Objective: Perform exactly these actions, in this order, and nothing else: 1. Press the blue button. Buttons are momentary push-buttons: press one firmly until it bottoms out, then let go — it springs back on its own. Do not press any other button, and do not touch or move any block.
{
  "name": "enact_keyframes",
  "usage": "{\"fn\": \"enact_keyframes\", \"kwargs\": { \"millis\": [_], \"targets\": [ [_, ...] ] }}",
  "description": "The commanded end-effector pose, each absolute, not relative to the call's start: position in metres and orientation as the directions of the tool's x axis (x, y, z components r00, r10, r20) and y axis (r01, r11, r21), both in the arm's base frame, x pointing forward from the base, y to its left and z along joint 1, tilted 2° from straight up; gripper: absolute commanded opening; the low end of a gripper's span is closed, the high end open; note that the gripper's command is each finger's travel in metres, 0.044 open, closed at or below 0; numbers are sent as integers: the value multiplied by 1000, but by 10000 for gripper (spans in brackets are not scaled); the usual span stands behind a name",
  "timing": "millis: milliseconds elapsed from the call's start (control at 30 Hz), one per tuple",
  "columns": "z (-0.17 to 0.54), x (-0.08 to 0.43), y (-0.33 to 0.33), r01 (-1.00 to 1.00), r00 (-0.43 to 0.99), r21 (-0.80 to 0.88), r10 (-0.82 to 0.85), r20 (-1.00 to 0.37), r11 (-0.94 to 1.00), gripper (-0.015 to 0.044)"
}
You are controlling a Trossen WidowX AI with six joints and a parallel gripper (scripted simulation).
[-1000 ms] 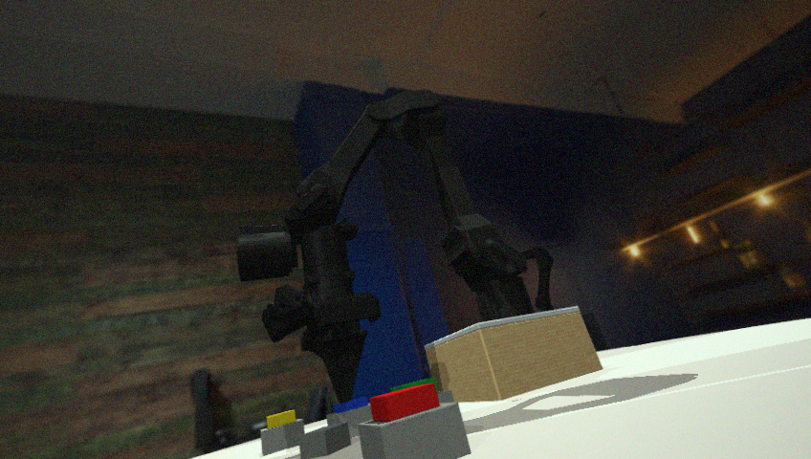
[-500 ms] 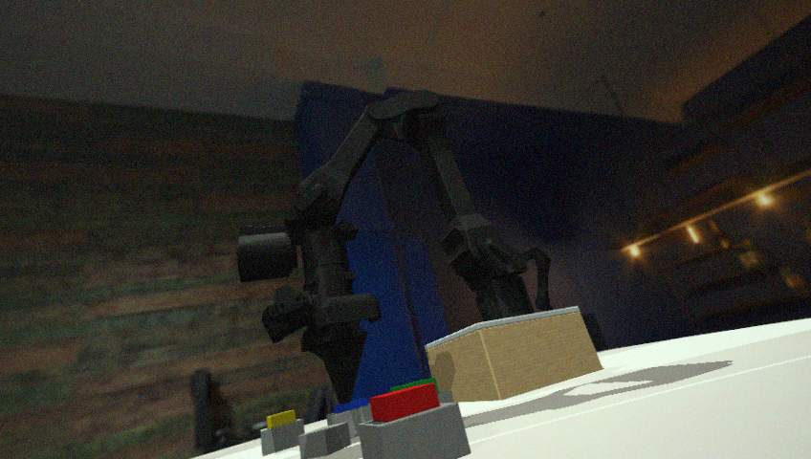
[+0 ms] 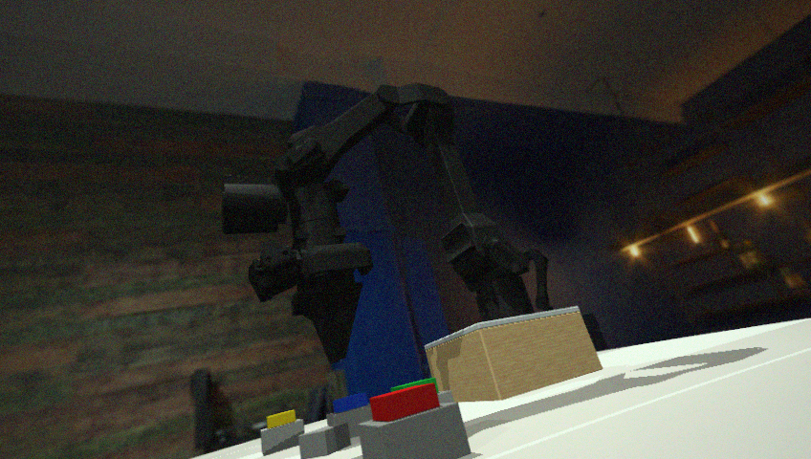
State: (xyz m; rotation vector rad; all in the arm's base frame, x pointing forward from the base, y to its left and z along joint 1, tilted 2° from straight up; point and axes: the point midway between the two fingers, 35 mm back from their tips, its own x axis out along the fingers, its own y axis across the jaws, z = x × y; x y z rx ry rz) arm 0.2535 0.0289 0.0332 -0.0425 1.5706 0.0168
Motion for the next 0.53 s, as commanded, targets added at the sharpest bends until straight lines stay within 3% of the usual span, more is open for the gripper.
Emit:
{"fn": "enact_keyframes", "kwargs": {
  "millis": [0,233,333,500],
  "targets": [
    [46,264,75,-46,4,-8,-8,-1000,999,230],
    [73,250,178,-46,2,1,1,-1000,999,400],
    [82,236,212,-46,0,3,3,-1000,999,400],
    [82,235,214,-46,0,3,3,-1000,999,400]
  ]
}}
